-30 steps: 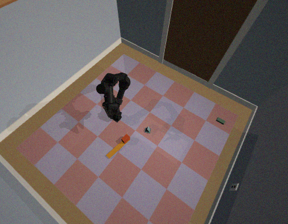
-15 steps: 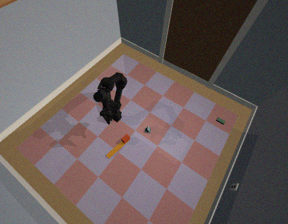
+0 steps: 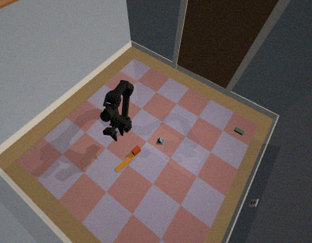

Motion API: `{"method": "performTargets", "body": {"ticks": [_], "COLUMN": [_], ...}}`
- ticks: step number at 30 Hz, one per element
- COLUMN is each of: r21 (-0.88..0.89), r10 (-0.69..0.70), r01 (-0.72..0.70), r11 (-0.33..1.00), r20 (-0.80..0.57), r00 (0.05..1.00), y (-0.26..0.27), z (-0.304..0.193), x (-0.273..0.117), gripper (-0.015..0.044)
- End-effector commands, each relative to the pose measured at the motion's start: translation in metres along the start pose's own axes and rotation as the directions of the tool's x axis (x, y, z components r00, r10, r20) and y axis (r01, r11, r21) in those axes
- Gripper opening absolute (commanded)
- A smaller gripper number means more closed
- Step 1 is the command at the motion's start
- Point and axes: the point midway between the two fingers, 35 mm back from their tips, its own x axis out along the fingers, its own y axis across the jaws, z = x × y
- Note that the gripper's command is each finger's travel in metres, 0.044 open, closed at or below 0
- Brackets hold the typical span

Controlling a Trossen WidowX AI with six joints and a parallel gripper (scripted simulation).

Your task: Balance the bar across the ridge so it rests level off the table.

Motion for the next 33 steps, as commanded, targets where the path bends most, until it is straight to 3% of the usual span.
{"method": "performTargets", "body": {"ticks": [1, 16, 33], "r21": [0.115, 0.496, 0.829], "r10": [0.04, 0.165, 0.289], "r01": [-0.038, -0.114, -0.066], "r11": [0.993, 0.861, 0.555], "r20": [-0.015, -0.06, -0.118], "r00": [0.999, 0.984, 0.95], "y": [-0.002, -0.005, -0.004], "z": [0.0, 0.002, 0.006], "x": [0.01, 0.039, 0.068], "gripper": [0.0315, 0.0315, 0.0315]}}
